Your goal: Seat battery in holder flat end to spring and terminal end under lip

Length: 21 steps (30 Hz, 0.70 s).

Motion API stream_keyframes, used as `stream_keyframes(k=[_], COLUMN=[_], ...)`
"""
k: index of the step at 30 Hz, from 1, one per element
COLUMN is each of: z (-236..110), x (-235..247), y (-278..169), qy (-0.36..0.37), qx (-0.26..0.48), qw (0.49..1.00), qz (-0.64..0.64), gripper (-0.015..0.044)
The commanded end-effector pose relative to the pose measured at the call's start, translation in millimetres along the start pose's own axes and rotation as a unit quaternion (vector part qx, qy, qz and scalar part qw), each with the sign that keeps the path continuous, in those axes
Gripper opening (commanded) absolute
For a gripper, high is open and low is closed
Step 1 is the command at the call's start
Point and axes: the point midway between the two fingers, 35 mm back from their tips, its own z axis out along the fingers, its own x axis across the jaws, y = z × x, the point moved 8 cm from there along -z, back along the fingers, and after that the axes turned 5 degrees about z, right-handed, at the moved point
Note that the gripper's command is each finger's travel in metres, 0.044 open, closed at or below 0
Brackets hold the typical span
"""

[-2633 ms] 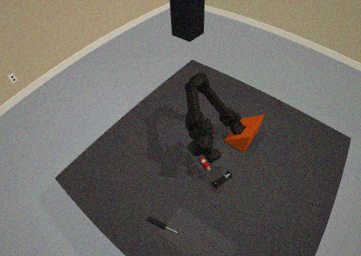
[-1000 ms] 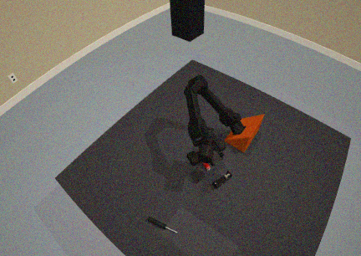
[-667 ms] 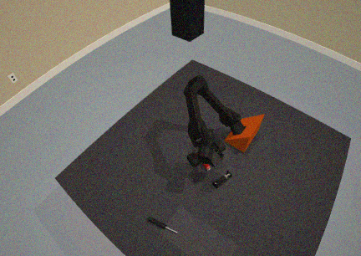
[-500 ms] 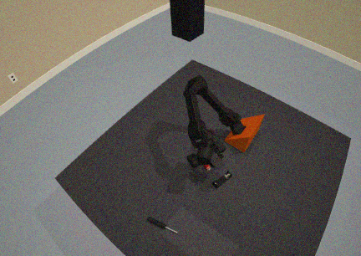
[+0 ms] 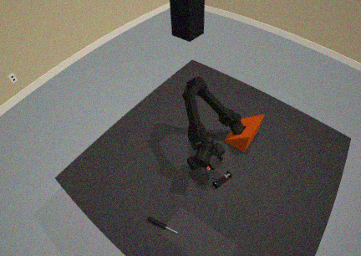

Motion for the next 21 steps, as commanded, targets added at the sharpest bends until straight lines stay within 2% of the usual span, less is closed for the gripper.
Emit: stream_keyframes(k=[1,6,11,16,21], z=[7.8,13.3,13.3,13.3,8.0], x=[2.0,2.4,2.4,2.4,2.0], y=[-1.1,-1.6,-1.6,-1.6,-1.2], qy=[0.000,0.000,0.000,0.000,0.000], qx=[0.004,0.005,0.005,0.005,0.004], qw=[1.000,1.000,1.000,1.000,1.000], qz=[-0.004,-0.004,-0.004,-0.004,-0.004], gripper=[0.0237,0.0237,0.0106,0.0075,0.0075])
